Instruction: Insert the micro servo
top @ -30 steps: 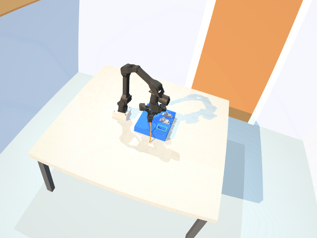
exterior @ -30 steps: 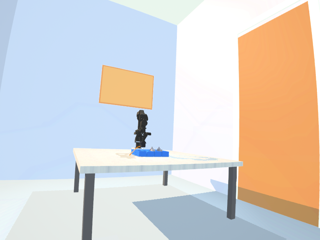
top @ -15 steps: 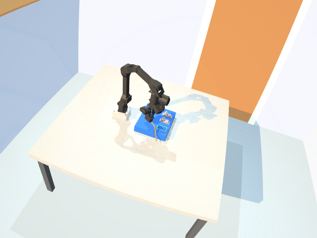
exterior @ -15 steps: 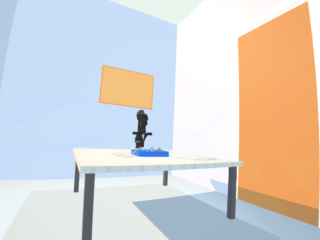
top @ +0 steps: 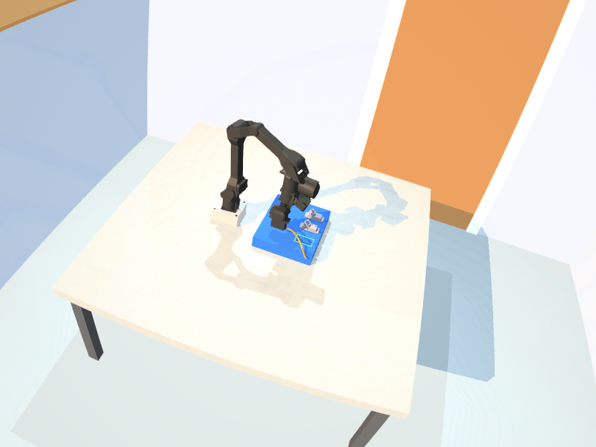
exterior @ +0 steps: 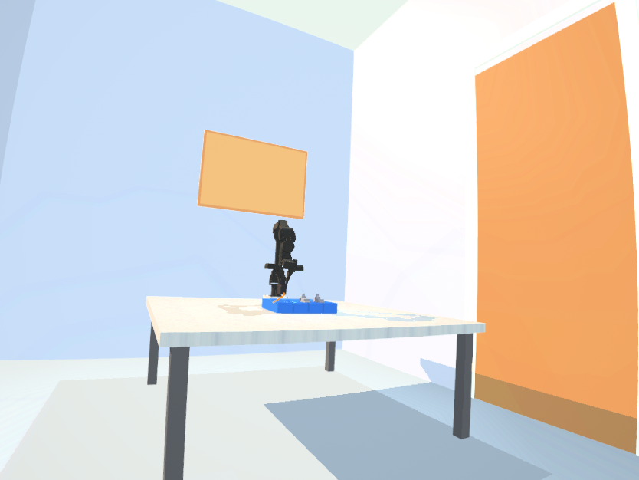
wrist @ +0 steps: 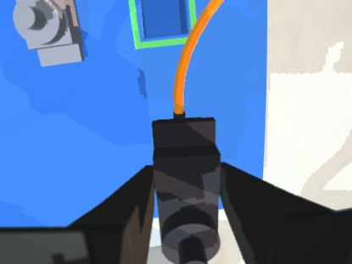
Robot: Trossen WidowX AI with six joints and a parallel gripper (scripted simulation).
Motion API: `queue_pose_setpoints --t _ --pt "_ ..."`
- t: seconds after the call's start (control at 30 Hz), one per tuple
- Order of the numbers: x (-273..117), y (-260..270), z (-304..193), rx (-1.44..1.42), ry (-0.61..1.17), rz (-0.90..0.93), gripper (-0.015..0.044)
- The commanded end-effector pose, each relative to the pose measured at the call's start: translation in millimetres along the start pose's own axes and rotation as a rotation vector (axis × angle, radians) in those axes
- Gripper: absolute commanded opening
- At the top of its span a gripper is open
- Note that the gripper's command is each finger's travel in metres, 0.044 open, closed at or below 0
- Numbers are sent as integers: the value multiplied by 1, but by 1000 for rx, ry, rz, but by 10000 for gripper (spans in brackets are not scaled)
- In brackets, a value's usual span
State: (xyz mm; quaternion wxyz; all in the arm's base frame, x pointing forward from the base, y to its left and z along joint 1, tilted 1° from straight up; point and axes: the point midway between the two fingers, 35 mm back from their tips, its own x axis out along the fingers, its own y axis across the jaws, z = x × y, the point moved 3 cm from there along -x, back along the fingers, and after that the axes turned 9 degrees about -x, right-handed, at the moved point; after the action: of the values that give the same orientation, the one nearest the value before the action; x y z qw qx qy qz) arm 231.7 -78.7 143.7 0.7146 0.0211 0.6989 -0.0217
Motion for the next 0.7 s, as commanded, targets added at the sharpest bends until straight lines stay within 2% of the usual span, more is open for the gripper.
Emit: queue_pose_setpoints --t 0.0,0.27,0.67 --pt "-2 0 2 -92 -8 1 0" --pt "-2 0 6 -92 -8 1 0" --pt "-3 -3 52 -92 -12 1 0"
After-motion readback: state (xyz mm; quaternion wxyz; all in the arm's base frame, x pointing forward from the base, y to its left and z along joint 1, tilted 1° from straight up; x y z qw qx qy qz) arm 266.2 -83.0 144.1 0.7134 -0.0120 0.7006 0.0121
